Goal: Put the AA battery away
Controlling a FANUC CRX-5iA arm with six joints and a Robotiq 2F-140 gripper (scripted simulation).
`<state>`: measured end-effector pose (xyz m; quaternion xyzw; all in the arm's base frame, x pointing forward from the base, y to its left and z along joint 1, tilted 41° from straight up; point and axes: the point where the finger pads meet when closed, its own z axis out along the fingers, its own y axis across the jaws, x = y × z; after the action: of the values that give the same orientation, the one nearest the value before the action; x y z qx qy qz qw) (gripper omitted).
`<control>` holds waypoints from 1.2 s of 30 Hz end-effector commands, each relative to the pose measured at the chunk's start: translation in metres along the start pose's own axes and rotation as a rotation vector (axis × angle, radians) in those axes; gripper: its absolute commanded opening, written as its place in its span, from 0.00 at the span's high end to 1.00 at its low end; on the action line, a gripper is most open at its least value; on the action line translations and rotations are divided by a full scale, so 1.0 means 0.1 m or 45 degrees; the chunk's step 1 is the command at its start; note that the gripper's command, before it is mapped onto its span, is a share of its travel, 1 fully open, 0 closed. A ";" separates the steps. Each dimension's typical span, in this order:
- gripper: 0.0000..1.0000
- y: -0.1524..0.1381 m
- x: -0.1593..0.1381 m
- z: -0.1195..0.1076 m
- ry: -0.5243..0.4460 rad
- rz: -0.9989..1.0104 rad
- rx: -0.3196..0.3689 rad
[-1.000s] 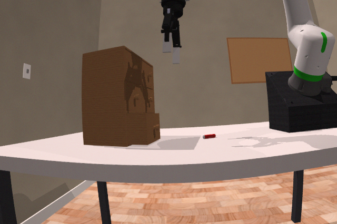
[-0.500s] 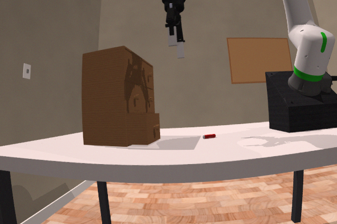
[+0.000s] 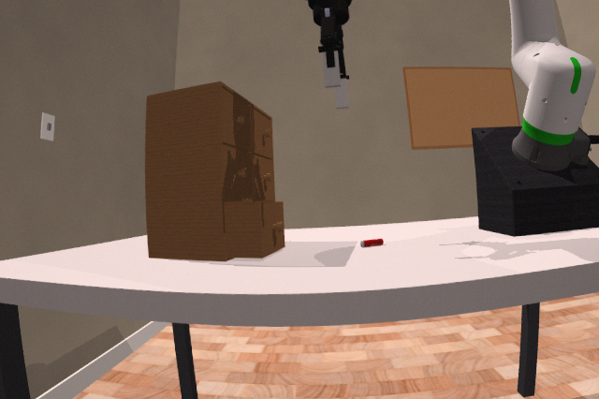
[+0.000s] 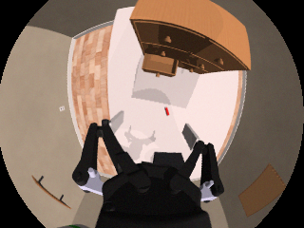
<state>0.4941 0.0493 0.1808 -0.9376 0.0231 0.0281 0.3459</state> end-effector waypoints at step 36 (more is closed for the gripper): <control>0.00 -0.08 -0.92 0.67 0.266 0.001 0.000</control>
<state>0.3893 0.0953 0.1510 -0.9377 0.0424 -0.0264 0.3439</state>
